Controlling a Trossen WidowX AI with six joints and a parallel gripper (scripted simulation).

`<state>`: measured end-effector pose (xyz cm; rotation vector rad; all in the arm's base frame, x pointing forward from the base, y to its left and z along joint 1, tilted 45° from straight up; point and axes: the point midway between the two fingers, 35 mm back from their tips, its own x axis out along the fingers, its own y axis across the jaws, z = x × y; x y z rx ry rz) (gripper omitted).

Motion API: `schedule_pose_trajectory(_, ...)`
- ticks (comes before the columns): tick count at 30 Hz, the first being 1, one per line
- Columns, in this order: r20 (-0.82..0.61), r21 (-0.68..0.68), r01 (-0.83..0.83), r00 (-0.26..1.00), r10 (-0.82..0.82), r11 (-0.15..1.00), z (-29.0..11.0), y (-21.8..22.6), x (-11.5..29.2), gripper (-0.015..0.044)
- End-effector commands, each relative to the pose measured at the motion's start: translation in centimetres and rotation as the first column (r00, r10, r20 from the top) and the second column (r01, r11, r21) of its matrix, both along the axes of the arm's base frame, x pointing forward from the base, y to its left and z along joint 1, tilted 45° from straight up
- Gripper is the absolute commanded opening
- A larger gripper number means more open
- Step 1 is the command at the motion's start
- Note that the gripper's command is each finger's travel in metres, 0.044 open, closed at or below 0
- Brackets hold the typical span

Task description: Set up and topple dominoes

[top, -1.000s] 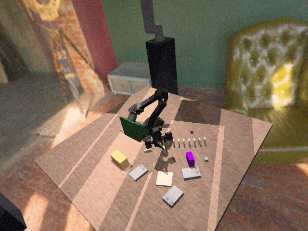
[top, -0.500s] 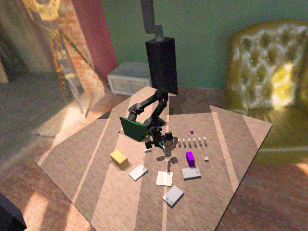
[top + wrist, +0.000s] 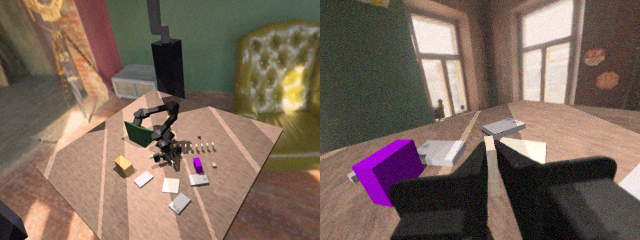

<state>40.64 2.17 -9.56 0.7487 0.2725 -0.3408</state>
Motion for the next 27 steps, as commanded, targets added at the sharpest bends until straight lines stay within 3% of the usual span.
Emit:
schedule_pose_trajectory(1, -0.005, 0.001, 0.011, 1.000, -0.011, 1.000, -1.58, 1.49, -0.31, 0.0021)
schedule_pose_trajectory(16, -0.010, -0.001, 0.013, 1.000, -0.013, 1.000, -2.53, 2.38, -0.60, 0.0021)
schedule_pose_trajectory(27, -0.010, -0.001, 0.013, 1.000, -0.013, 1.000, -2.53, 2.38, -0.60, 0.0310)
